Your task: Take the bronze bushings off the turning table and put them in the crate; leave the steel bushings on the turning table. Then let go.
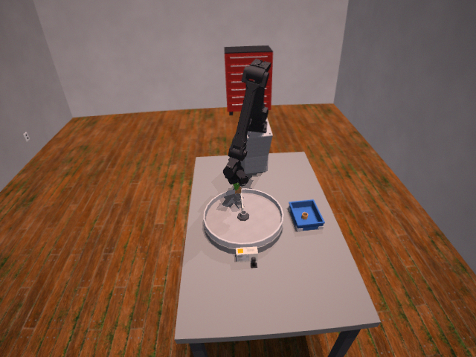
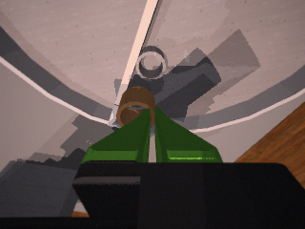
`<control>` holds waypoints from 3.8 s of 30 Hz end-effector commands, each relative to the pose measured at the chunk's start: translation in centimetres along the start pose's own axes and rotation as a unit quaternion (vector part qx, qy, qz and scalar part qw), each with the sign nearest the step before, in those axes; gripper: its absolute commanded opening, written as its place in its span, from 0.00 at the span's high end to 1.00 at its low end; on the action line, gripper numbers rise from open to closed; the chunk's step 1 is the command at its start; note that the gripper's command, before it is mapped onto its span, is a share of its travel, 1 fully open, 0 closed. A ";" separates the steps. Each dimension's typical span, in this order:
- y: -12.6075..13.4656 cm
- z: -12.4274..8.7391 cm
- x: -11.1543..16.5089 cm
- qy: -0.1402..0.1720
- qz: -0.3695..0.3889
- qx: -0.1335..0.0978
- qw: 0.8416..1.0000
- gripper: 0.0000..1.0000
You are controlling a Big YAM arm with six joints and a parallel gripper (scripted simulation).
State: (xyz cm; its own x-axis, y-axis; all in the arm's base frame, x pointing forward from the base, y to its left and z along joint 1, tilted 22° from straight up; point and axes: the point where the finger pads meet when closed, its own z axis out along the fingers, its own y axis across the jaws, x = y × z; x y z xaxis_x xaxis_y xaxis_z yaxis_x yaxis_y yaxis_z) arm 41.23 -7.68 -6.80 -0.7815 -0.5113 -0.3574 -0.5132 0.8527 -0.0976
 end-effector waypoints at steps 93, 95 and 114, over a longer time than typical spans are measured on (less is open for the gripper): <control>30.4 -1.0 -22.2 -0.017 0.006 -0.001 1.000 1.00; 30.4 -1.0 -22.2 -0.017 0.006 -0.001 1.000 1.00; 29.9 5.1 -22.4 -0.016 0.001 0.001 1.000 1.00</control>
State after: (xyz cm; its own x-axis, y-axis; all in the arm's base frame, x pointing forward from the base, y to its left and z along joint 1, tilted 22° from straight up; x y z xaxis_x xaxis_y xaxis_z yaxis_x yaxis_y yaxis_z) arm 43.23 29.37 -6.30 -0.7818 -0.5104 -0.3581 -0.5126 0.8532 -0.0971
